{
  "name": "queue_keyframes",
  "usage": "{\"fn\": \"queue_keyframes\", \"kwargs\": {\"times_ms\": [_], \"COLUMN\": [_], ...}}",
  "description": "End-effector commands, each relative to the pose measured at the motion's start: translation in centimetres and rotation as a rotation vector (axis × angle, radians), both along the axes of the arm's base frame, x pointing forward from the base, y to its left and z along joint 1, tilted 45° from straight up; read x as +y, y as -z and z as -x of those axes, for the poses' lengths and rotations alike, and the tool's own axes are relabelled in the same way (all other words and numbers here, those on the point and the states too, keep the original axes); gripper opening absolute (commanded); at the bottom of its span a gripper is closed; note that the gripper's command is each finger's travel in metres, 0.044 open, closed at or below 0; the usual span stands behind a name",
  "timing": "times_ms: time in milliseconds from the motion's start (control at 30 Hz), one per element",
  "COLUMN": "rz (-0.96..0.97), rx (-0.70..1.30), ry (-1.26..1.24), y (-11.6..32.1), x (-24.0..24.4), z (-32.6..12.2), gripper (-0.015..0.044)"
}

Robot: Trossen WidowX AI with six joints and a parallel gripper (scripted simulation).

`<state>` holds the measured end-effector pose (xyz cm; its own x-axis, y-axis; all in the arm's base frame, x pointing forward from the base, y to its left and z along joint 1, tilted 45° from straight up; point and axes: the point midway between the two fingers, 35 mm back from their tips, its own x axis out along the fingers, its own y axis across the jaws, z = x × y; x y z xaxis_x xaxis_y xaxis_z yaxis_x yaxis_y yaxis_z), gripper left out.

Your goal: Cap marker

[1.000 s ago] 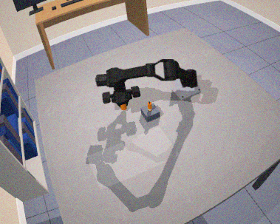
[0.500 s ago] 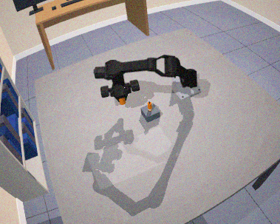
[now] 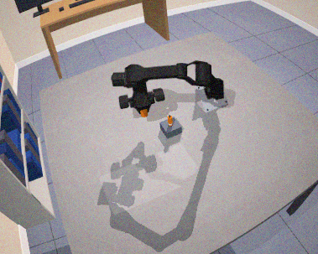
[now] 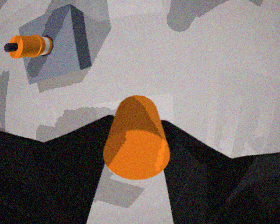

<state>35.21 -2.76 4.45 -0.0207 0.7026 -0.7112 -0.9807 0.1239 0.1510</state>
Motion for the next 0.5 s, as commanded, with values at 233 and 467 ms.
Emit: {"fn": "queue_keyframes", "kwargs": {"times_ms": [233, 467], "rz": [0.001, 0.001], "rx": [0.009, 0.011], "ry": [-0.005, -0.005], "y": [-2.5, -4.0], "x": [0.5, 0.9], "z": [2.5, 4.1], "gripper": [0.0, 0.0]}}
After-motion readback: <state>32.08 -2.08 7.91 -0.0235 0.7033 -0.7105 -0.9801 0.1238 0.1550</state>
